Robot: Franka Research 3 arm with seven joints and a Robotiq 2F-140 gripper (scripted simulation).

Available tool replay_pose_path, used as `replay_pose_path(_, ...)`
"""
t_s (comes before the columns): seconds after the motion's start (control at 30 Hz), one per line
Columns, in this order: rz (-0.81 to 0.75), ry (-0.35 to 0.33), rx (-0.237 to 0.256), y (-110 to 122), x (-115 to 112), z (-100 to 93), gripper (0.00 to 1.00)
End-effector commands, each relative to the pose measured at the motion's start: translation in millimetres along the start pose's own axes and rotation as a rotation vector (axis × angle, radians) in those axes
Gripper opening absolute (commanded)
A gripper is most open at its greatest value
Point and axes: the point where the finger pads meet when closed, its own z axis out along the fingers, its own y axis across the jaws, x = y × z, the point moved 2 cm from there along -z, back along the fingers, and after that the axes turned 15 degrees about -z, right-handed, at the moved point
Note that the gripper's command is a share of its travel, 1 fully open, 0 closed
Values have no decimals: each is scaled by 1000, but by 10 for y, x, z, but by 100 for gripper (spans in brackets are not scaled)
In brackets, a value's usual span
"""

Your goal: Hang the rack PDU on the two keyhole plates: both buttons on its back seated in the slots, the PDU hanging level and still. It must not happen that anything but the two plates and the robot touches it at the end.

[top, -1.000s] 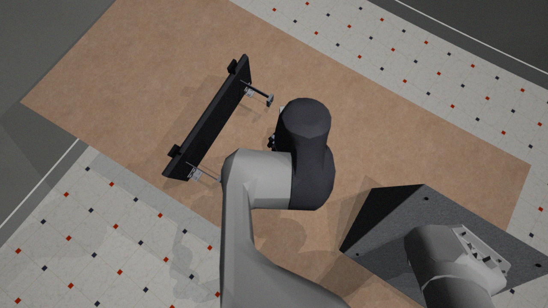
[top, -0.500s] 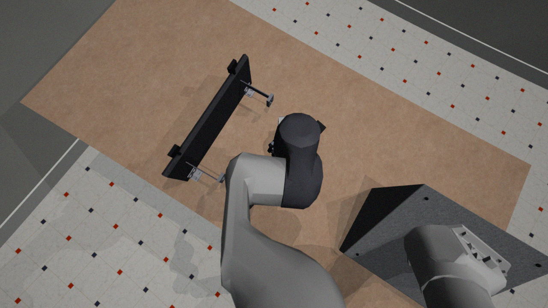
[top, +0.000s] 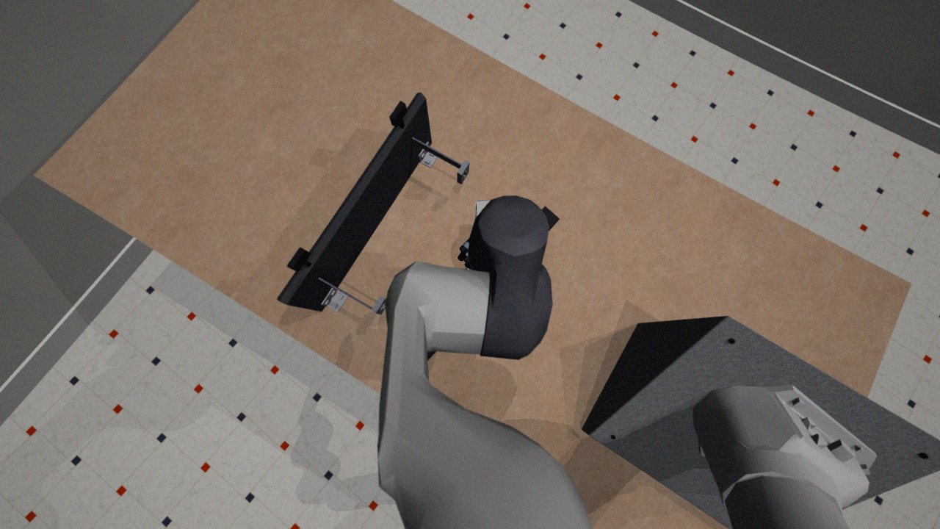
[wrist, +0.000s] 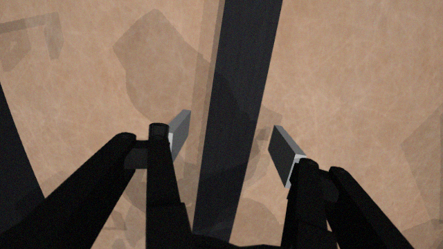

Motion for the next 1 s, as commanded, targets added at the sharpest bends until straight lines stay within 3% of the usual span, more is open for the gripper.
replay_pose_path(0.0,-8,3,4,-12,10,2,55)
replay_pose_path(0.67,-8,3,4,-12,10,2,55)
replay_pose_path(0.7,-8,3,4,-12,10,2,0)
replay_pose_path(0.97,-8,3,4,-12,10,2,0)
